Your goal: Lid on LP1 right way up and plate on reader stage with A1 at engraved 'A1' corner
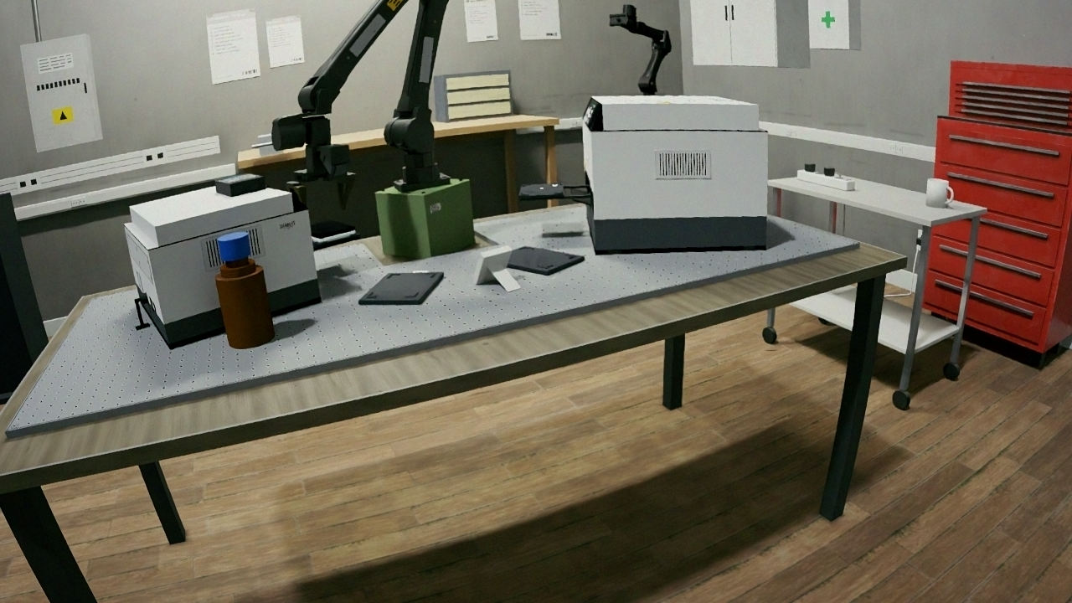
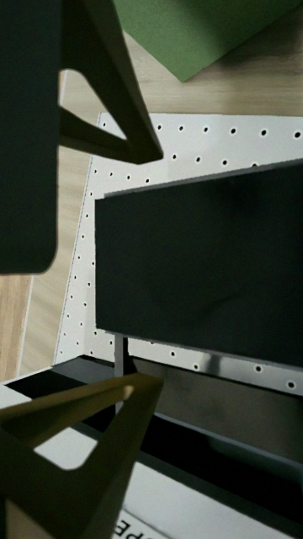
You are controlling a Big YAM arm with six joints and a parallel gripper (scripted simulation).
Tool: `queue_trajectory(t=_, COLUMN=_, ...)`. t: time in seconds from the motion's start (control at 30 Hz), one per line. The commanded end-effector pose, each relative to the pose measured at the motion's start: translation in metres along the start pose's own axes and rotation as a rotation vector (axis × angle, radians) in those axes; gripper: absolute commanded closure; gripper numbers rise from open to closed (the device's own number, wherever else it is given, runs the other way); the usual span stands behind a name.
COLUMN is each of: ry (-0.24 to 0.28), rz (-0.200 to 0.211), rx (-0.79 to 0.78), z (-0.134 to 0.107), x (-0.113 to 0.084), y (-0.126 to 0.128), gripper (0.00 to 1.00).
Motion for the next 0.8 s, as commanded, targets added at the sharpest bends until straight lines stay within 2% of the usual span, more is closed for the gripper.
queue_trajectory(t=0.0, ry=-0.005, rz=0.004, rx=-0.011, z=0.000, x=0.001, y=-0.003, gripper=0.00)
queue_trajectory(t=0.4, ry=-0.005, rz=0.006, rx=-0.011, z=-0.001, x=-0.004, y=-0.010, gripper=0.00)
queue_trajectory(t=0.57, ry=0.002, rz=-0.037, rx=-0.011, z=-0.002, x=-0.010, y=-0.016, gripper=0.00)
queue_trajectory(t=0.63, ry=0.002, rz=-0.037, rx=-0.011, z=-0.002, x=-0.010, y=-0.016, gripper=0.00)
queue_trajectory(t=0.77, ry=0.005, rz=-0.048, rx=-0.007, z=-0.005, x=-0.041, y=-0.014, gripper=0.00)
Point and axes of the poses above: the point where the finger pads meet when closed, its own x axis out along the fingers, its own y axis across the jaws, z = x × y, the point moved 10 cm from there along -x, back along the fingers, and after that the axes turned 10 degrees about -x, right-handed, at the moved point
